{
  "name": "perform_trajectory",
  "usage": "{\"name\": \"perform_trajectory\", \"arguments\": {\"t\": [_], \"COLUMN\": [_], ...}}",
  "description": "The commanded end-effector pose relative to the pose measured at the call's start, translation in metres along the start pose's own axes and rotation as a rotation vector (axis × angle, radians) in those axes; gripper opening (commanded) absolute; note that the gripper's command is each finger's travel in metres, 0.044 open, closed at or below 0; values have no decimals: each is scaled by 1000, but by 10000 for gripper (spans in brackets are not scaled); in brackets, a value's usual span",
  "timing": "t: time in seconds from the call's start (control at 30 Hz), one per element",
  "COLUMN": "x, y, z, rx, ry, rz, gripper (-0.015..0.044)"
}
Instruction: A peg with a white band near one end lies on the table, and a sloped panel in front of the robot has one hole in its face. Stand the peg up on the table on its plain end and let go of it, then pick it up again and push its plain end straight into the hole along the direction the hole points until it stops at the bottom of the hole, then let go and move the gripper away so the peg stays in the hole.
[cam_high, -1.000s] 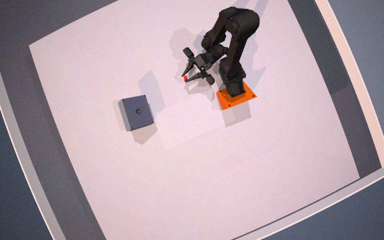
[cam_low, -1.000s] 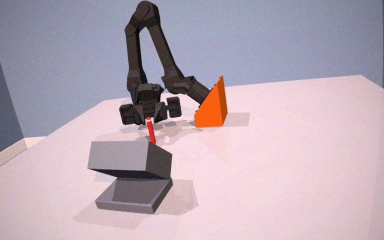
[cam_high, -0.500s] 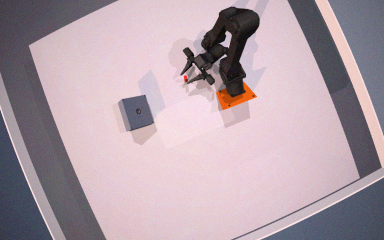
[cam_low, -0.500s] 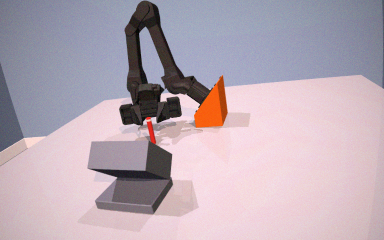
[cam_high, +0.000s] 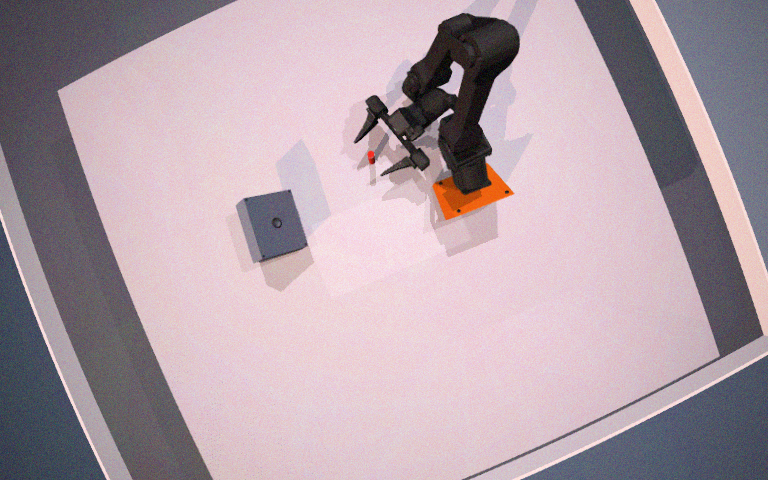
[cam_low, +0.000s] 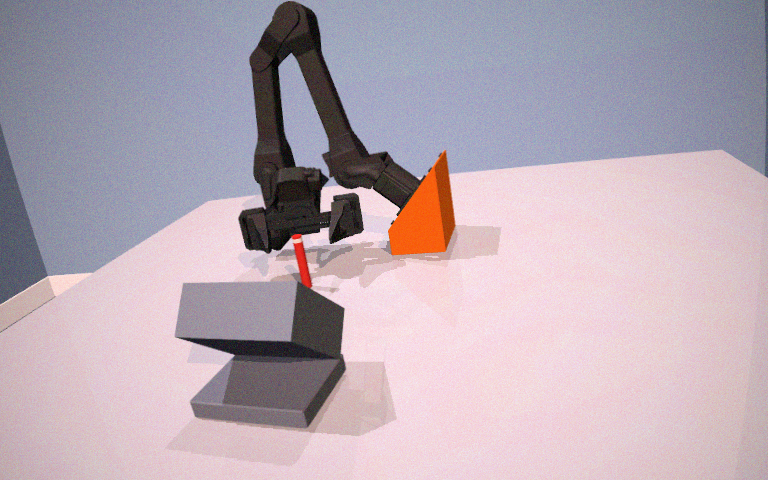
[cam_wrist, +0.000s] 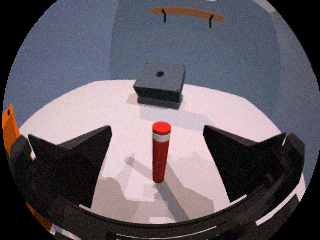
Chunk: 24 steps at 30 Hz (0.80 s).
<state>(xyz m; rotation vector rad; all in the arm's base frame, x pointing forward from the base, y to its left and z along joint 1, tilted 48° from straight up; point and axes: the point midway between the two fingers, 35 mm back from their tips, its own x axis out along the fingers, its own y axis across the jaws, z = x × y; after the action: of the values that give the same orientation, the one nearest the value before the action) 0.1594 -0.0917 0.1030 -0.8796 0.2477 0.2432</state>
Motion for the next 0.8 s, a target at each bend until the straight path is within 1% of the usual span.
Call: {"name": "perform_trajectory", "arguments": {"t": [0.0,0.2,0.4,0.57,0.77], "x": [4,16,23,27,28], "y": [4,20,32,38,40], "z": [3,15,28,39,54], "rx": [-1,-26,-74,-125,-185], "ry": [2,32,89,145,204], "rz": [47,228,364,429,447], "gripper": [440,440,440,440,440]}}
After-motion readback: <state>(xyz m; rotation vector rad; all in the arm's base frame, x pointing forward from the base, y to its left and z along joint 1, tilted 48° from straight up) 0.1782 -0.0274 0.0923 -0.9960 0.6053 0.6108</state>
